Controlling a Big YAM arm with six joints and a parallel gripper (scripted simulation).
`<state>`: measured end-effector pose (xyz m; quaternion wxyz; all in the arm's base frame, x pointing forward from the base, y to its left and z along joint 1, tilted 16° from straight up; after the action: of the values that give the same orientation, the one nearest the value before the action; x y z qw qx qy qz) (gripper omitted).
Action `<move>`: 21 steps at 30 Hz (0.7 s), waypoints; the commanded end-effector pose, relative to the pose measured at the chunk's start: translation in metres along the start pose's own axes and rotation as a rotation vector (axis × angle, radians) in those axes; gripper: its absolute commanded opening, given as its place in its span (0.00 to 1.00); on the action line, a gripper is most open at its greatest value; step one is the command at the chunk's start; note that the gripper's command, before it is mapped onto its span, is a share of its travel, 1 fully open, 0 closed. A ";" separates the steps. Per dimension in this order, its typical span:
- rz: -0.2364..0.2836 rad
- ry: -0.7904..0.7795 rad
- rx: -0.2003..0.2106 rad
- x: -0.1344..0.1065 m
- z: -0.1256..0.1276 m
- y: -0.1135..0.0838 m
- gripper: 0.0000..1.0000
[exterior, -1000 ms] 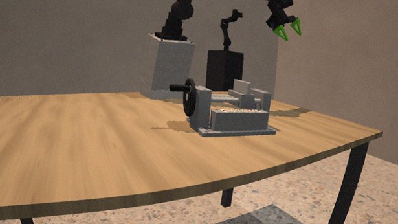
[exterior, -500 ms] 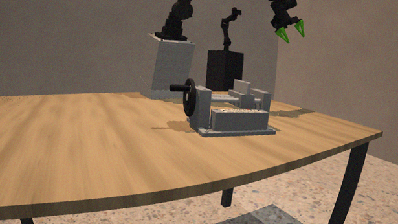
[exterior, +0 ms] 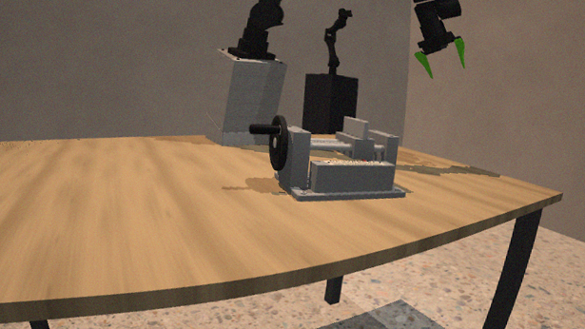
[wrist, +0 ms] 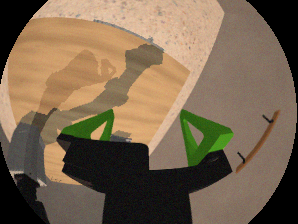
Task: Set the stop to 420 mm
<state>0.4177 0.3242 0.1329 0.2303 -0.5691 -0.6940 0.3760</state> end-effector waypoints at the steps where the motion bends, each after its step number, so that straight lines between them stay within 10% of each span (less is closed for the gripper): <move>1: 0.026 0.280 -0.008 -0.050 -0.026 -0.005 1.00; 13: 0.138 0.951 0.094 -0.229 -0.024 0.027 1.00; 21: 0.243 1.393 0.169 -0.354 0.027 0.023 1.00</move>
<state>0.4942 -0.0045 0.1081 0.6052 -0.7255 -0.3201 0.0701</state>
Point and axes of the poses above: the point where the finger pads meet when closed, its own y axis out along the fingers, its own z axis across the jaws, x = y × z, the point moved 2 cm from there along -y, back along the fingers, and after that the axes turned 1 degree about y, right-handed, at the moved point
